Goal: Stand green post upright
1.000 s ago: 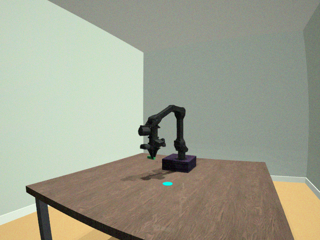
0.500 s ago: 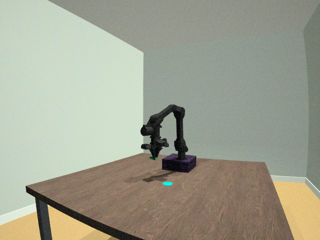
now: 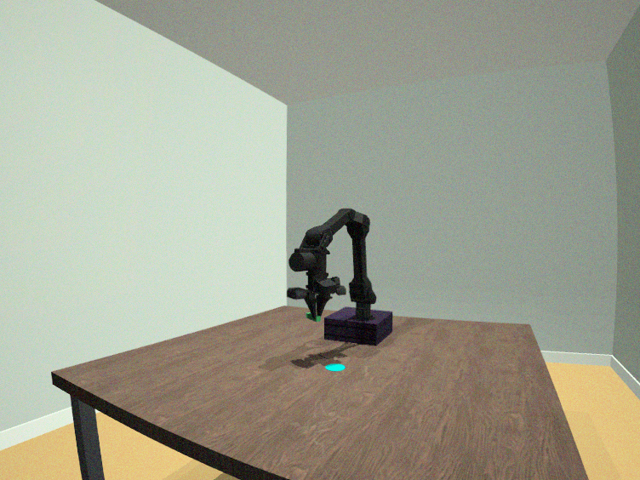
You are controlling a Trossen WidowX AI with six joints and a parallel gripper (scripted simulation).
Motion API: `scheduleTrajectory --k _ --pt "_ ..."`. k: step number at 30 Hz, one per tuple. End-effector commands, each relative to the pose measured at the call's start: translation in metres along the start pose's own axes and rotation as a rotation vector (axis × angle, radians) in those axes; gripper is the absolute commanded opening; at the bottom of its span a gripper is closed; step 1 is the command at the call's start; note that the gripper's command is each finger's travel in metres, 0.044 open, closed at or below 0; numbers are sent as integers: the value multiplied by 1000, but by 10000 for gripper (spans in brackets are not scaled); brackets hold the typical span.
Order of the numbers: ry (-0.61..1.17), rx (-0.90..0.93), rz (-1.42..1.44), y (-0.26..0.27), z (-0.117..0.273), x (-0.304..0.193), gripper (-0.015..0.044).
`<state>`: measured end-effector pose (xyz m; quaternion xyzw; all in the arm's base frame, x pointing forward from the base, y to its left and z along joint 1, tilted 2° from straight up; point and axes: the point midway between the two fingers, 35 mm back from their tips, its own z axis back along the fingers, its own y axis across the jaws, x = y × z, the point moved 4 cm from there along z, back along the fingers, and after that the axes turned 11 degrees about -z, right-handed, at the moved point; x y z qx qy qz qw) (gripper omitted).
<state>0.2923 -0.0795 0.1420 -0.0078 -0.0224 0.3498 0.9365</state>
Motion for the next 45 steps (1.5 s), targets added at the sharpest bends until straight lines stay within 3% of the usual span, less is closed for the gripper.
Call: scheduleTrajectory --k 1,26,45 --pt "2 0 -27 1 1 9 23" --pt "-18 11 -224 28 8 79 23" --pt "-131 21 -290 18 -8 88 23"
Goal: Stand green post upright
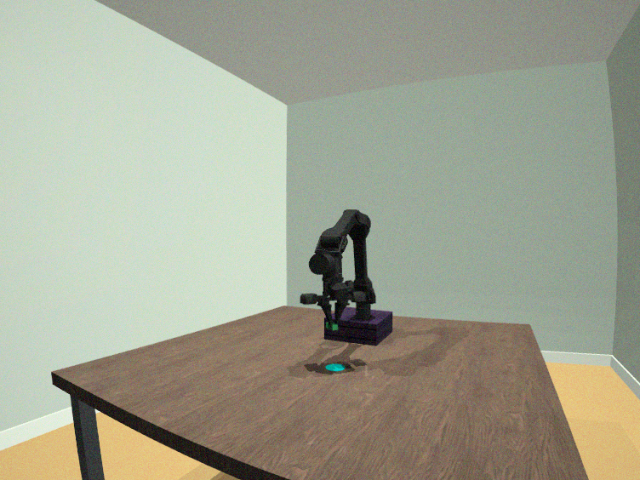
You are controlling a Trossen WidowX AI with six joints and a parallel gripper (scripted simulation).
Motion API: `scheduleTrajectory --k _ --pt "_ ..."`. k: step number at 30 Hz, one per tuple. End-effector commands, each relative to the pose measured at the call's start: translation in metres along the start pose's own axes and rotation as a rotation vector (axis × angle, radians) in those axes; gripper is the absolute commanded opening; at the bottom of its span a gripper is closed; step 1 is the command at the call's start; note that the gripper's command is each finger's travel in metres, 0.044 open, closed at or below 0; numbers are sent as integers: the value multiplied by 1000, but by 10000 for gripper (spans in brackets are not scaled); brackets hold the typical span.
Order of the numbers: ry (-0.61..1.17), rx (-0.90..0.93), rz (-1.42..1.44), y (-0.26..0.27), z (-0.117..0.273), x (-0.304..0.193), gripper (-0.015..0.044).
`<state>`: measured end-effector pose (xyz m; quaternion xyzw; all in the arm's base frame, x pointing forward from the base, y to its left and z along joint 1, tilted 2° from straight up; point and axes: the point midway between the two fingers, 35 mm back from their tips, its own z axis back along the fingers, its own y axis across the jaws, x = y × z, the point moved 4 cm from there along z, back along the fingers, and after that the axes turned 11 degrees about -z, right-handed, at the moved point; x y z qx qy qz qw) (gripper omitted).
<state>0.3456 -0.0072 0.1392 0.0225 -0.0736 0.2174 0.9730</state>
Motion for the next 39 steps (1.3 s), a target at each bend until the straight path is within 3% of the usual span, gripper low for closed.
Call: scheduleTrajectory --k 1,39 --pt "-24 9 -17 -2 -4 1 23" --pt "-291 63 -137 -24 -37 15 23"
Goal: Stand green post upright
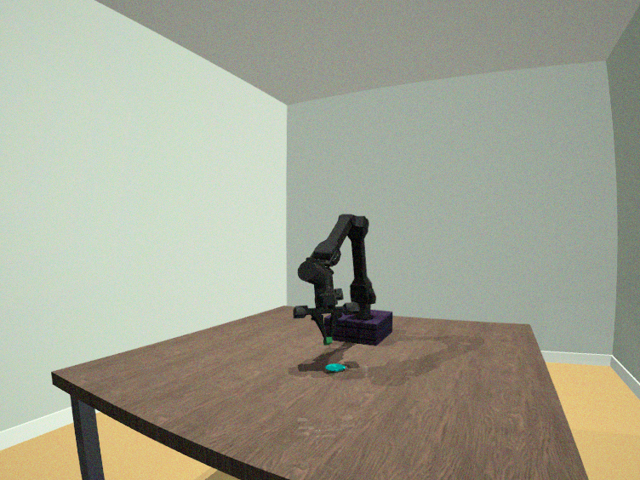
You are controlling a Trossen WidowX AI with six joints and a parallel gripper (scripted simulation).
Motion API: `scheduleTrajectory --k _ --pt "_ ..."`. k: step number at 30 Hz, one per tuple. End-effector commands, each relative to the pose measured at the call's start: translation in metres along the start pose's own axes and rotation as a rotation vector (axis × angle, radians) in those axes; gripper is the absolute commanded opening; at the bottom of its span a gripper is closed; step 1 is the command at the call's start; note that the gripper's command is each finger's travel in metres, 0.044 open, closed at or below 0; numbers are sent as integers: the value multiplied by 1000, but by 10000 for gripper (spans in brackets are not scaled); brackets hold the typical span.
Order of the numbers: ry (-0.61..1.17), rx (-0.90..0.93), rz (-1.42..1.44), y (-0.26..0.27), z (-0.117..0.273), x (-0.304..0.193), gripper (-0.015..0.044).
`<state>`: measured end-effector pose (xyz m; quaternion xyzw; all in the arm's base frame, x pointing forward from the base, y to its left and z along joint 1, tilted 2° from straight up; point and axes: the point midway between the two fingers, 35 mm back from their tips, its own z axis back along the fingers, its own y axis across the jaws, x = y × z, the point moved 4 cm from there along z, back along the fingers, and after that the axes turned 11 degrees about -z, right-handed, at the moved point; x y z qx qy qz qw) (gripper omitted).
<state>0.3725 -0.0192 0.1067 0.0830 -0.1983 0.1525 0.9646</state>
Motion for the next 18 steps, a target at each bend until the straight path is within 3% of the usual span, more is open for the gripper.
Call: scheduleTrajectory --k 1,18 --pt "-23 9 -14 -2 -3 0 23" --pt "-139 36 -52 -11 -13 1 23"
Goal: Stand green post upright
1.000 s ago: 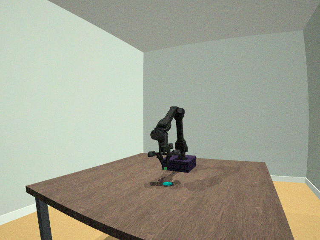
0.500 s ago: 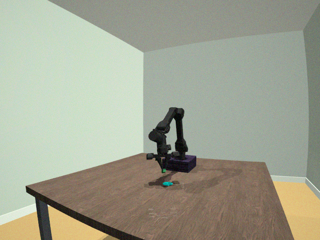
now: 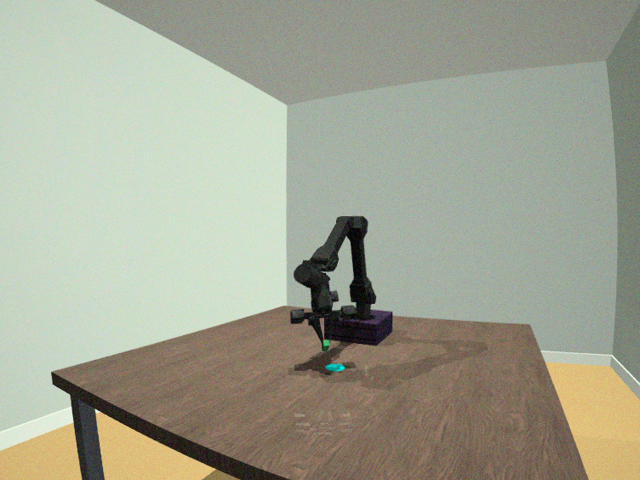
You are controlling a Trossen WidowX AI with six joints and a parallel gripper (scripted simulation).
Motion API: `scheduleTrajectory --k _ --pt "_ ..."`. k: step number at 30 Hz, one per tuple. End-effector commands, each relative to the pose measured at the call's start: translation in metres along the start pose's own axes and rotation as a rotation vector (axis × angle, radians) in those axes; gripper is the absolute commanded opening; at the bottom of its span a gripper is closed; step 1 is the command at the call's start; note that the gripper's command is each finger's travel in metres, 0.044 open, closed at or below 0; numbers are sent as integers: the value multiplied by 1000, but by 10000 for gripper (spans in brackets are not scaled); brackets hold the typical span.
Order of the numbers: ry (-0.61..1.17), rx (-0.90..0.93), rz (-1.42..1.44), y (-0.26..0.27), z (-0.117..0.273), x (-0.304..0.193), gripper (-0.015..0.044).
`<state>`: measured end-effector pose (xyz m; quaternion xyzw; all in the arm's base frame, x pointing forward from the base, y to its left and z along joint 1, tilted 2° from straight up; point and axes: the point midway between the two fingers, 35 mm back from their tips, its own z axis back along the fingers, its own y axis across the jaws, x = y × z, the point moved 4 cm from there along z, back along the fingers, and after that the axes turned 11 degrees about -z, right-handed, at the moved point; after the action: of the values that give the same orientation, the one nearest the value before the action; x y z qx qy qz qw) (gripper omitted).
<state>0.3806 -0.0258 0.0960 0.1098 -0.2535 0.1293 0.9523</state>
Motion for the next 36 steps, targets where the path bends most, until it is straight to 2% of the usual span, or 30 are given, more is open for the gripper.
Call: scheduleTrajectory --k 1,36 --pt "-22 9 -12 -2 -2 -1 23" --pt "-251 69 -60 -17 -11 -5 23"
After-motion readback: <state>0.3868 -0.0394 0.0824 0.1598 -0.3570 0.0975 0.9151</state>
